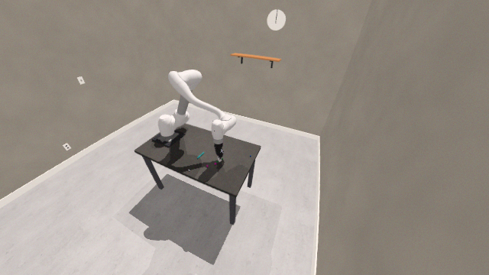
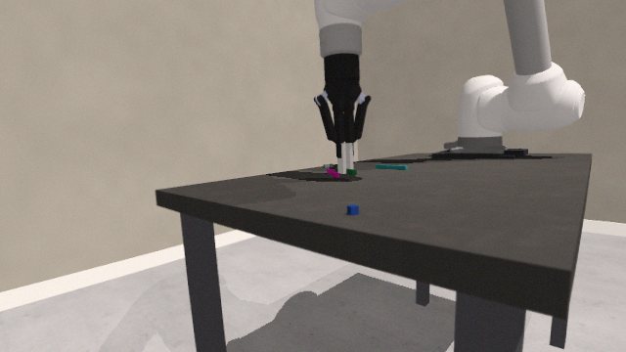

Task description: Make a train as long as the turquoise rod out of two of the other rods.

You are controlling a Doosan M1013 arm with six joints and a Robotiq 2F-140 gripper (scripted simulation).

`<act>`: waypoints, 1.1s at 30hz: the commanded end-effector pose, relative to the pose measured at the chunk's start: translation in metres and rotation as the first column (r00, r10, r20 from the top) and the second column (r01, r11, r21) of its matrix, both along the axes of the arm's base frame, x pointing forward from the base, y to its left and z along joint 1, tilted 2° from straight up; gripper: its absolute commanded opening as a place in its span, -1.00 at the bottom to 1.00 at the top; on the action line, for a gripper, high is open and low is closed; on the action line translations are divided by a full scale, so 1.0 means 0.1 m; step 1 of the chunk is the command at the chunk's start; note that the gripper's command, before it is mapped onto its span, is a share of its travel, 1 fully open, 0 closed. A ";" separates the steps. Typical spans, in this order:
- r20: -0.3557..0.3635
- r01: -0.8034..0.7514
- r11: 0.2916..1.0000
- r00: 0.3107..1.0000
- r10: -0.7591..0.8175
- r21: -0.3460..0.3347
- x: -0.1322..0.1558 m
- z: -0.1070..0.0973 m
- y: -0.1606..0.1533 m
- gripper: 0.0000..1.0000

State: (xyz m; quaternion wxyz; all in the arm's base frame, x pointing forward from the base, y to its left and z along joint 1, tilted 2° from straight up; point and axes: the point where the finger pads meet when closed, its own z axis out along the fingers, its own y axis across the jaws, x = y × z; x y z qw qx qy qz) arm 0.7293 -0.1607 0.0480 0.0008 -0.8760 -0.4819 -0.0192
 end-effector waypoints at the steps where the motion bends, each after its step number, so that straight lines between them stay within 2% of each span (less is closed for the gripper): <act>1: 0.000 0.000 1.000 1.000 0.000 0.000 0.00 0.00 0.00 -0.75; 33: 0.000 0.000 1.000 1.000 0.000 0.000 0.00 -0.03 0.00 -0.75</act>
